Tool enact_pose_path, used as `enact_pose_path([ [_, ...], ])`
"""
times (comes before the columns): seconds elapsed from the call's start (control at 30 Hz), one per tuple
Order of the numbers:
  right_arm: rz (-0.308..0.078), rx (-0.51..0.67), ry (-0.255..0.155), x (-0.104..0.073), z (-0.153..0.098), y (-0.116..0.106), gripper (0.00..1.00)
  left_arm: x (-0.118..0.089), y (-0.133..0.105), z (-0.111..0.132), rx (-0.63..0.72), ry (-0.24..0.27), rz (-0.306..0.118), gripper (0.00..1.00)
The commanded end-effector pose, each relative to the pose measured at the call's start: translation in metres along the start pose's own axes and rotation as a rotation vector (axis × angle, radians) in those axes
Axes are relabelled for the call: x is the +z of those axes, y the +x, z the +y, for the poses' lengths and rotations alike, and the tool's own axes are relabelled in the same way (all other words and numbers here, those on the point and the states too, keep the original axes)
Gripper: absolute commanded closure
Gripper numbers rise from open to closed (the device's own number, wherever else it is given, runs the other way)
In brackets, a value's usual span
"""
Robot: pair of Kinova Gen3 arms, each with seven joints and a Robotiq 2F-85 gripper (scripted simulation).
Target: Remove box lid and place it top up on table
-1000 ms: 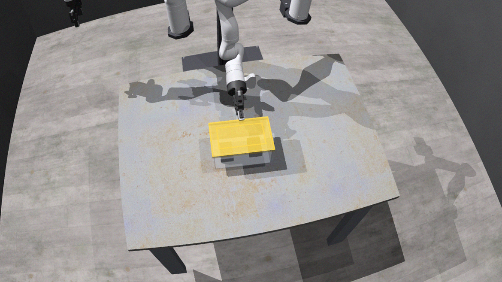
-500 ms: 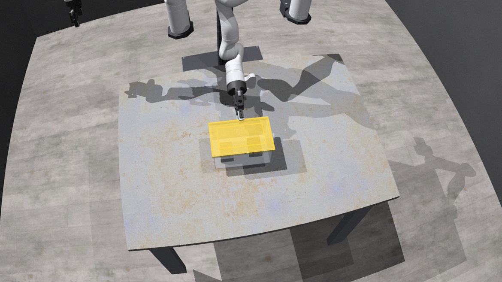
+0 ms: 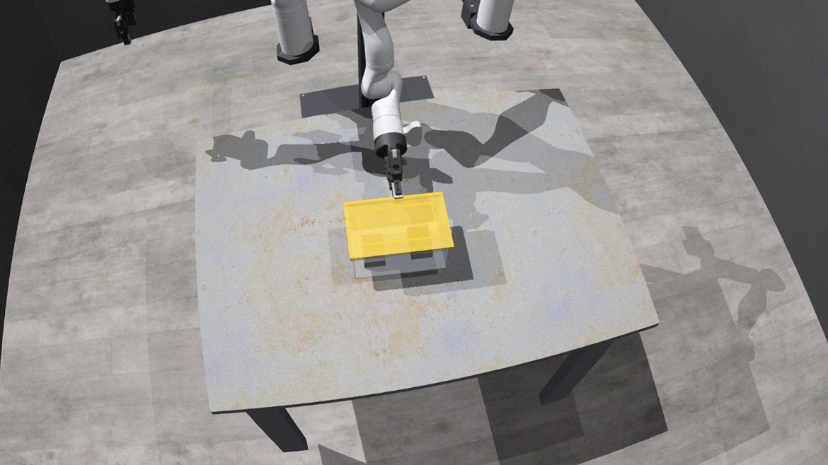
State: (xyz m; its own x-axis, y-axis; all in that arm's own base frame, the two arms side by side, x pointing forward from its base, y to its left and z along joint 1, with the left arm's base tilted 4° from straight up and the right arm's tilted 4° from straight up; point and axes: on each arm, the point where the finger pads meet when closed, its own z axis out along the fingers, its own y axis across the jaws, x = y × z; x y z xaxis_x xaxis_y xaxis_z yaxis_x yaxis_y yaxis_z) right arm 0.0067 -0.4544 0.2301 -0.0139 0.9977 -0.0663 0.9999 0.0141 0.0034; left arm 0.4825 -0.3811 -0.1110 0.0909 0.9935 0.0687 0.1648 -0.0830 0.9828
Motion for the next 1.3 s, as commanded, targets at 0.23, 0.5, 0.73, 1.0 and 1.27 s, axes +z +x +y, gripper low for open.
enact_pose_path([
  [0.23,-0.002,0.0,0.0,-0.0008,0.0,-0.0004,0.002,0.0002,-0.0005,0.0012,-0.001,-0.001,0.0,0.769],
  [0.5,-0.002,0.0,0.0,-0.0008,0.0,-0.0004,0.002,0.0002,-0.0005,0.0012,-0.001,-0.001,0.0,0.769],
  [0.73,-0.002,0.0,0.0,-0.0008,0.0,-0.0004,0.002,0.0002,-0.0005,0.0012,-0.001,-0.001,0.0,0.769],
  [1.0,-0.002,0.0,0.0,-0.0008,0.0,-0.0004,0.002,0.0002,-0.0005,0.0012,-0.001,-0.001,0.0,0.769],
  [1.27,-0.002,0.0,0.0,-0.0008,0.0,-0.0004,0.002,0.0002,-0.0005,0.0012,-0.001,-0.001,0.0,0.769],
])
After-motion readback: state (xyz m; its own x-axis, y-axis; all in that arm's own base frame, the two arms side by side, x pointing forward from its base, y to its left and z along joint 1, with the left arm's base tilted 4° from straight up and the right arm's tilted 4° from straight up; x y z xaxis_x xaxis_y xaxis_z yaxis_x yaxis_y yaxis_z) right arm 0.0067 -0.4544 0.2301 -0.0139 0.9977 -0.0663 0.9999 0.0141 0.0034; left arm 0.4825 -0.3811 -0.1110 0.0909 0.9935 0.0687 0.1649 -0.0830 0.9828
